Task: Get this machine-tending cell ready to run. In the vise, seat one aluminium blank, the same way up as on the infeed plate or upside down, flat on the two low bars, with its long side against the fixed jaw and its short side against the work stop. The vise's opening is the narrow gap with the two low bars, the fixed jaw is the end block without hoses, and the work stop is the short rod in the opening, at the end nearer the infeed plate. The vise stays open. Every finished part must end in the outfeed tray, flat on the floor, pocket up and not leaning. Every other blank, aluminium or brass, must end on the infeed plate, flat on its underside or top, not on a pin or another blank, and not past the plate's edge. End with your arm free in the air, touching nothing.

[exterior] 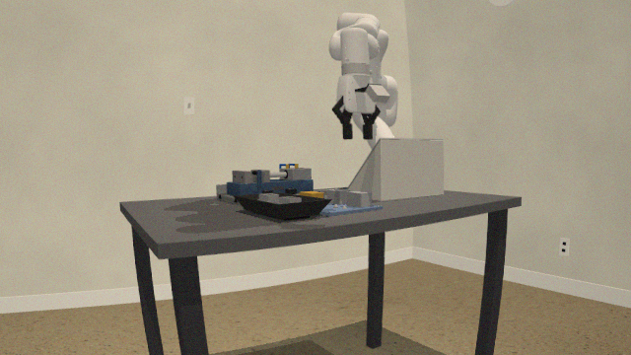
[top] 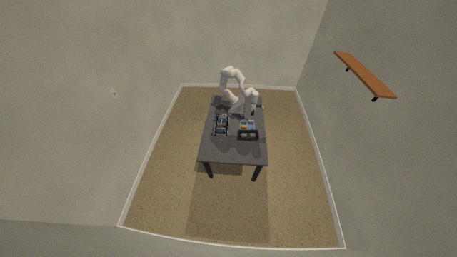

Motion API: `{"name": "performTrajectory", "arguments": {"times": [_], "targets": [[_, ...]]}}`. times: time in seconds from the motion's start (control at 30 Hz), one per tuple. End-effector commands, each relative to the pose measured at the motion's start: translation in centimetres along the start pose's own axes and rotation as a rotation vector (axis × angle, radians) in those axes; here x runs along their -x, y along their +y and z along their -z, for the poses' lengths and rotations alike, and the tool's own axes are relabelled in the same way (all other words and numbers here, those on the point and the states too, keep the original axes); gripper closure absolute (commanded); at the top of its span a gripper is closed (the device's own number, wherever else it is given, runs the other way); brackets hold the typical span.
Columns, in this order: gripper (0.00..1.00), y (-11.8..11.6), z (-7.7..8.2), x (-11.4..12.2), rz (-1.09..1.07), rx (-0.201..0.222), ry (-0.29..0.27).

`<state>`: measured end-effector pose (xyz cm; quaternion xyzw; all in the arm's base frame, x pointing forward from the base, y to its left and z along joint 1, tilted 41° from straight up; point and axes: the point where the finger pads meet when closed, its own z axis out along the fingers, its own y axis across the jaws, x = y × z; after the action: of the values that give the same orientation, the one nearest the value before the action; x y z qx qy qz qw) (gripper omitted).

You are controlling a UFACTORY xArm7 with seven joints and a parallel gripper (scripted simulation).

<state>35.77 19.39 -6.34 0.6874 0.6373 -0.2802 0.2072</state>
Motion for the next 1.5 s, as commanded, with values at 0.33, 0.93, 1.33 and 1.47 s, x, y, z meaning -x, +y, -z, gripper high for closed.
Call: {"name": "performTrajectory", "arguments": {"times": [0.33,0.93,1.33,1.47], "targets": [[0.31,0.1,0.2,-0.1,0.001,0.003,0.004],[0.31,0.1,0.0,-0.1,0.0,0.004,0.004],[0.31,0.1,-2.4,-0.1,-0.001,0.005,0.004],[0.31,0.0,-3.1,-0.1,-0.001,0.005,0.004]]}}
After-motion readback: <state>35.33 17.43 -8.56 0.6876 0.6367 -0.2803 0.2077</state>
